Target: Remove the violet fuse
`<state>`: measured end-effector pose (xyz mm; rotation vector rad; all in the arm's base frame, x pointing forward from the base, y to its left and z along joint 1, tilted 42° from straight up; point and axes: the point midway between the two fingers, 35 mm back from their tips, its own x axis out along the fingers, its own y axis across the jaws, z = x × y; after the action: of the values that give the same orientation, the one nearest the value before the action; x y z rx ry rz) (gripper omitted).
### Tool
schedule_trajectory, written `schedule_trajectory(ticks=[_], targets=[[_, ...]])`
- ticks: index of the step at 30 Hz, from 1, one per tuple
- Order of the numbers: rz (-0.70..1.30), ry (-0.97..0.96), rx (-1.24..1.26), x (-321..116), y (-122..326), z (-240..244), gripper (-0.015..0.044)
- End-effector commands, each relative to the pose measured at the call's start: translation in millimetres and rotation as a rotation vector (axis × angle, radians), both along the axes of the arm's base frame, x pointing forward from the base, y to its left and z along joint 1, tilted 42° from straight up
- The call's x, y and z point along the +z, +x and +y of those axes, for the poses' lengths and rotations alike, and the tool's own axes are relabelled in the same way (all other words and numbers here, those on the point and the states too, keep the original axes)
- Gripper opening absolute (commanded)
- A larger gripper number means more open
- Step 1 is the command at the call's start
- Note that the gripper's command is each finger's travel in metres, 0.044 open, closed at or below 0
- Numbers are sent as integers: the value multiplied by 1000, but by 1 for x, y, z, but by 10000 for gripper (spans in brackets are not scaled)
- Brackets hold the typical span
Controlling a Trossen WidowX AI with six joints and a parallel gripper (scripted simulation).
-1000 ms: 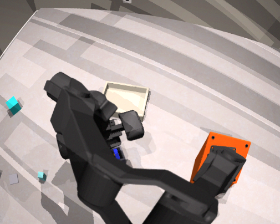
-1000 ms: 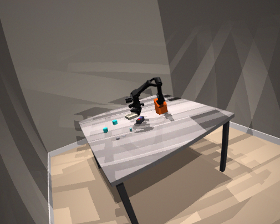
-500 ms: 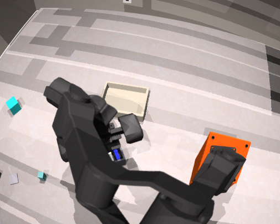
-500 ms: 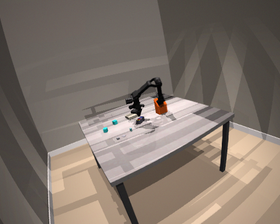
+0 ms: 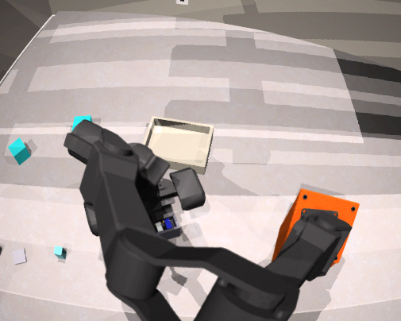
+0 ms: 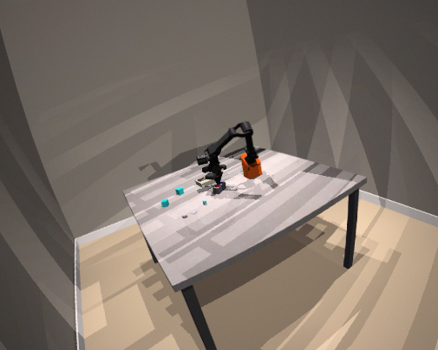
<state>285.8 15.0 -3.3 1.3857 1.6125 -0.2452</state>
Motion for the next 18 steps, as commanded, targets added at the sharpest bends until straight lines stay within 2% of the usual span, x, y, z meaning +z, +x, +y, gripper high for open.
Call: schedule_trajectory(ticks=[1,18], targets=[[3,5,0,-3,-1,4,60],[3,5,0,-5,0,6,60]])
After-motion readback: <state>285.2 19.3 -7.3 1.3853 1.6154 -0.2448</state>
